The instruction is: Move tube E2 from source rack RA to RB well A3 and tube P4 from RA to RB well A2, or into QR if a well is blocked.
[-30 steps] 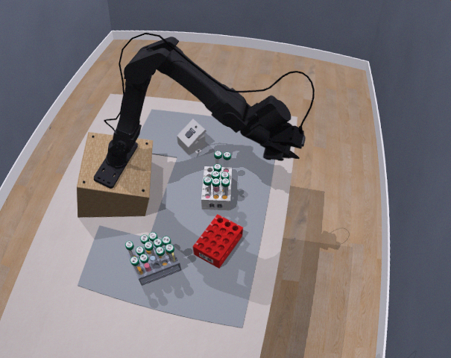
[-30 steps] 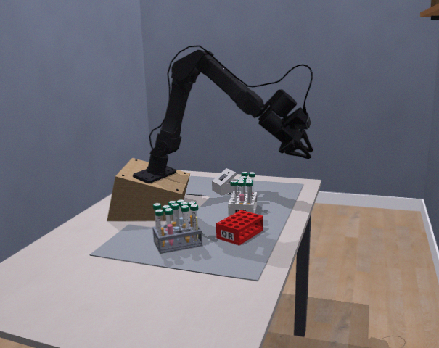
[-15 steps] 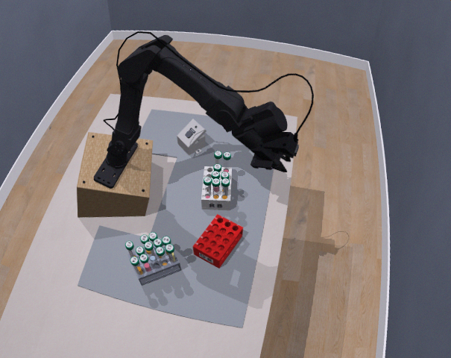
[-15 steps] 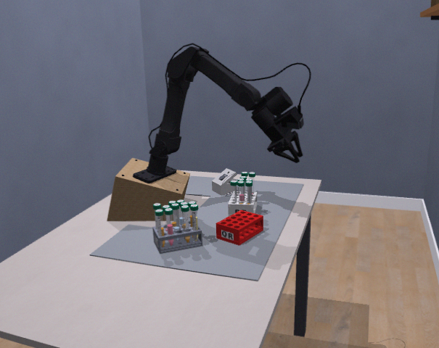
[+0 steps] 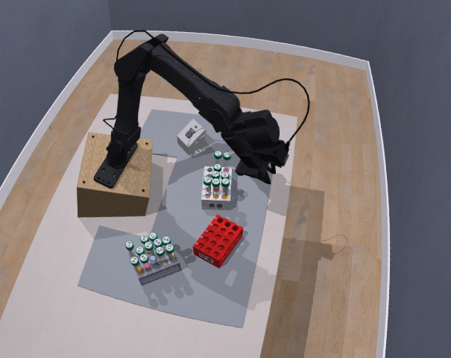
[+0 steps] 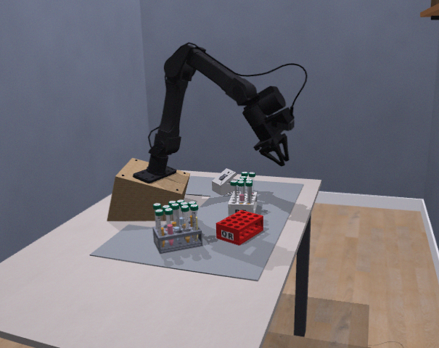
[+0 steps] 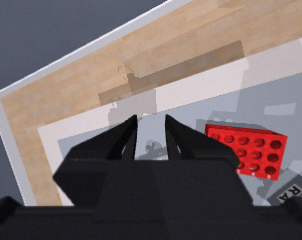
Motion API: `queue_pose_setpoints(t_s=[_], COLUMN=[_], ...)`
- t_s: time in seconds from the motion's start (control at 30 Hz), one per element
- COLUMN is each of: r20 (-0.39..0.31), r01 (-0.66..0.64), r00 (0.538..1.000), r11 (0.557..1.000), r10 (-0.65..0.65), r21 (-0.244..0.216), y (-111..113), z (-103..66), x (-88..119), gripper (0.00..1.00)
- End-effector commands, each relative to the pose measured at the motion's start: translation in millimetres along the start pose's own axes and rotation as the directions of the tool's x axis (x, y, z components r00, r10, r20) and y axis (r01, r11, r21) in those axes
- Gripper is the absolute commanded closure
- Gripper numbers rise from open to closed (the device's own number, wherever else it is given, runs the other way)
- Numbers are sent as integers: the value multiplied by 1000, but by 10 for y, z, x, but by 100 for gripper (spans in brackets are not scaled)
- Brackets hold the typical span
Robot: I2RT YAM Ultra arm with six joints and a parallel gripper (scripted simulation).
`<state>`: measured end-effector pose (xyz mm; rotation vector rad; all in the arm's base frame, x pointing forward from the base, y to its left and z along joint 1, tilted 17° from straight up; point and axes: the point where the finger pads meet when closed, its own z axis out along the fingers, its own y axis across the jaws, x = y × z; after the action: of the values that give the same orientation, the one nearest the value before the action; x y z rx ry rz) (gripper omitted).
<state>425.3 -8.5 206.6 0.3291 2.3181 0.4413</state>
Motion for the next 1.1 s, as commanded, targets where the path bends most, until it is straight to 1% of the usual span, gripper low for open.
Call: queue_pose_setpoints(t_s=[0.0,0.03,0.07,0.1,0.13,0.17,0.2,0.23,0.27,0.3,0.33,0.37,0.4,0.43,0.5,0.53,0.57,0.6,0.63,0.67,0.7,0.73,0.77,0.8,0.83,0.87,0.9,0.93,0.97,1.0,1.07], r20=[-53,-20,-20,-62,-62,-43,-88,-65,-71,-106,-106,-90,-131,-112,-112,-150,-152,-139,-161,-161,-199,-199,-199,-189,-242,-211,-248,-248,-248,-240,-240], r01=[15,26,26,12,12,27,21,28,27,15,15,30,26,32,32,20,18,34,36,36,25,23,23,38,31,40,30,29,29,43,43], r00=[999,999,999,998,998,999,996,998,997,994,994,996,991,994,994,989,988,990,987,987,980,980,980,982,970,977,968,968,968,971,971], r11=[998,998,998,999,999,996,994,994,994,995,995,992,989,989,989,989,991,985,982,982,982,984,984,979,975,975,975,975,976,972,972], r10=[-12,-25,-25,-9,-9,-24,-12,-22,-19,-5,-5,-19,-7,-16,-16,2,3,-11,-6,-6,13,13,13,1,23,6,26,26,26,15,15], r21=[64,56,57,48,50,81,108,104,105,97,97,126,149,146,146,146,135,167,184,184,188,179,179,202,219,217,219,219,218,232,232], y=[-127,-109,-150,-216,-219,-221,-302,-300,-348,-402,-401,-405,-475,-478,-478,-558,-563,-574,-609,-642,-725,-730,-729,-730,-814,-792,-865,-881,-880,-869,-869], z=[-85,-223,-244,-191,-191,-284,-229,-329,-341,-301,-301,-391,-354,-438,-438,-401,-413,-502,-526,-550,-517,-530,-530,-614,-546,-664,-636,-650,-649,-728,-728], x=[18,-26,-8,177,177,29,93,73,120,279,279,136,196,187,187,371,395,257,286,314,505,523,523,391,479,454,646,664,664,537,537], gripper=[70,70,70,70,70,70,70,70,70,70,70,70,70,70,70,70,70,70,70,70,70,70,70,70,70,70,70,70,70,70,70])
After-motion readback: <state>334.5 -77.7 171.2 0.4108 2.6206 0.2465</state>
